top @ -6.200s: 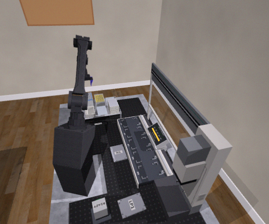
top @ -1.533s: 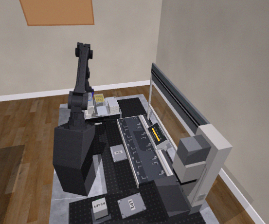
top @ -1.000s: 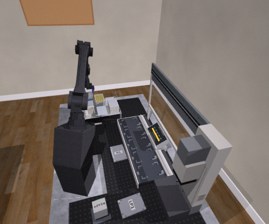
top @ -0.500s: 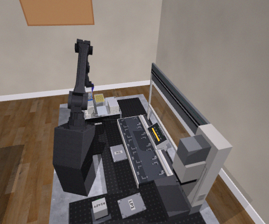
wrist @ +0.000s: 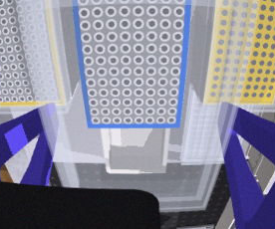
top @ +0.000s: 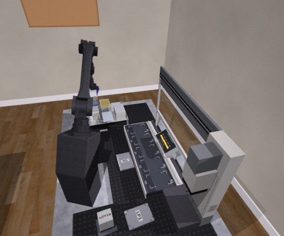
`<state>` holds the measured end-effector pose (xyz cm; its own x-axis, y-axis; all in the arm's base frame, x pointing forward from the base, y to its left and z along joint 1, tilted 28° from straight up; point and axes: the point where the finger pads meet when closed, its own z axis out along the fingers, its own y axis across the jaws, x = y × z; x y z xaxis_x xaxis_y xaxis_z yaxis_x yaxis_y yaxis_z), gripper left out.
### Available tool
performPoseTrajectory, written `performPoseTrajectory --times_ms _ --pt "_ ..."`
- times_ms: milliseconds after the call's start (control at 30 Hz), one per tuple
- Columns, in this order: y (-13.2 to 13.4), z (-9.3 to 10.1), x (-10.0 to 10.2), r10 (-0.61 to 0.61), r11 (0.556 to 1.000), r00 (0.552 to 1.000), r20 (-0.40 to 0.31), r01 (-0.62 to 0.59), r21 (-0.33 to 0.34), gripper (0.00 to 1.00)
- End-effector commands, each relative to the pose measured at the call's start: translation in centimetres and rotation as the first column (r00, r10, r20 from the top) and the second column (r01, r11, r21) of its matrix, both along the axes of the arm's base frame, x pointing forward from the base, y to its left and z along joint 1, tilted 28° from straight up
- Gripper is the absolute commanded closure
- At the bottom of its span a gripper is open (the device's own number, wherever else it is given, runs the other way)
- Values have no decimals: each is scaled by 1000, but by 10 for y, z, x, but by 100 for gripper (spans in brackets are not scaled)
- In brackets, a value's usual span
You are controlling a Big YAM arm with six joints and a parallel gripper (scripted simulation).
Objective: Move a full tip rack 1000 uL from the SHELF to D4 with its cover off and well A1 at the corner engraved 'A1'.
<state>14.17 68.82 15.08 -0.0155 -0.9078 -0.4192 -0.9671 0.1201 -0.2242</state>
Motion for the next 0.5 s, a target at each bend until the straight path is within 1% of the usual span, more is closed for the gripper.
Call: performPoseTrajectory --times_ms 0,33,67,100,267,367,467 --pt "1 43 -17 14 999 1000 6 -14 52 100" --pt "1 43 -17 14 999 1000 6 -14 52 100" --pt "3 50 -17 16 998 1000 9 -17 62 100" --pt "3 51 -18 15 998 1000 8 -15 63 100" --pt "-4 53 -20 14 999 1000 6 -14 52 100" --pt "-4 61 -21 14 998 1000 7 -14 59 100" --pt "-8 63 -23 14 998 1000 7 -14 56 100"
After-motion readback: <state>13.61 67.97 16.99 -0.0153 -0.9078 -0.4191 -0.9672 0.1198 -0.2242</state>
